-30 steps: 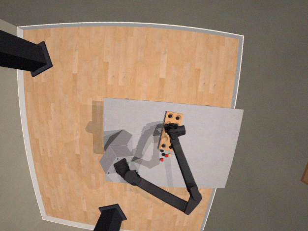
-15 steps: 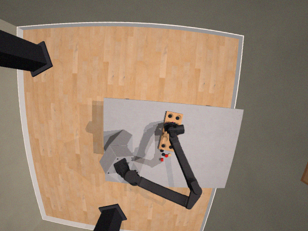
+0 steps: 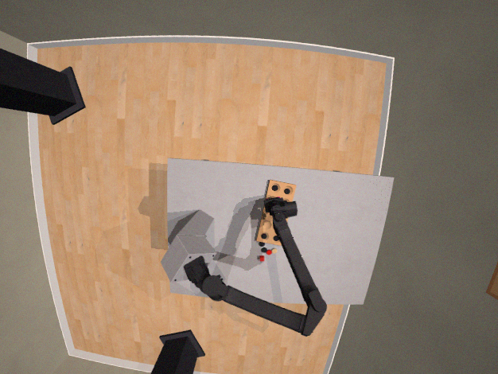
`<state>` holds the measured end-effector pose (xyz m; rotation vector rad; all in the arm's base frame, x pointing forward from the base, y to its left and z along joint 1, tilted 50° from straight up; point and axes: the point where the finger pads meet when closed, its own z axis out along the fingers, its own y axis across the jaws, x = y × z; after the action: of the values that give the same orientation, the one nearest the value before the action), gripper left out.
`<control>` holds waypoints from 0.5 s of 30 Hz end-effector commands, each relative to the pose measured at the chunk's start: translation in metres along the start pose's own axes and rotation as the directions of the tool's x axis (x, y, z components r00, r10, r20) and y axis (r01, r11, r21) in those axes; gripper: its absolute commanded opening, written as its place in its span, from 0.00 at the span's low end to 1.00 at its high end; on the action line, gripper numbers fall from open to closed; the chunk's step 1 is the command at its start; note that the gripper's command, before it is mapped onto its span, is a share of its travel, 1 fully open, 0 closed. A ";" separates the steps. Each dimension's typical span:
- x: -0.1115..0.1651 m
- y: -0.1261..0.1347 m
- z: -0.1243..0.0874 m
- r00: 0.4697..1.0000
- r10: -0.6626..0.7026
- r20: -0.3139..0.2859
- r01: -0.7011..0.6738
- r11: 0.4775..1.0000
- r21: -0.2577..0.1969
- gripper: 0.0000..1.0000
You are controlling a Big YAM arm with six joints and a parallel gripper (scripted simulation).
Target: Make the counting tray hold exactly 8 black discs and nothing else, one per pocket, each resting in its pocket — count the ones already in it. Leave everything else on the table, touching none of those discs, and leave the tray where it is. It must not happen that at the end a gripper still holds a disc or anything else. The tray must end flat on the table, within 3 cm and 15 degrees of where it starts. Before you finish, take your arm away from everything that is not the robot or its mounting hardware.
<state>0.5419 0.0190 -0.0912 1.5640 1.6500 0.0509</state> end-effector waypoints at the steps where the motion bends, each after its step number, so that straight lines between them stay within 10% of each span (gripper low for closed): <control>1: 0.001 -0.002 0.001 1.000 -0.014 -0.002 0.014 1.000 -0.004 0.00; 5: 0.001 -0.002 0.002 1.000 -0.013 -0.001 0.013 1.000 -0.003 0.00; 6: 0.001 -0.002 0.002 1.000 -0.013 -0.001 0.013 1.000 -0.003 0.36; 15: 0.001 -0.002 0.002 1.000 -0.013 -0.001 0.013 1.000 -0.003 0.36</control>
<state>0.5421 0.0191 -0.0911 1.5629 1.6507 0.0507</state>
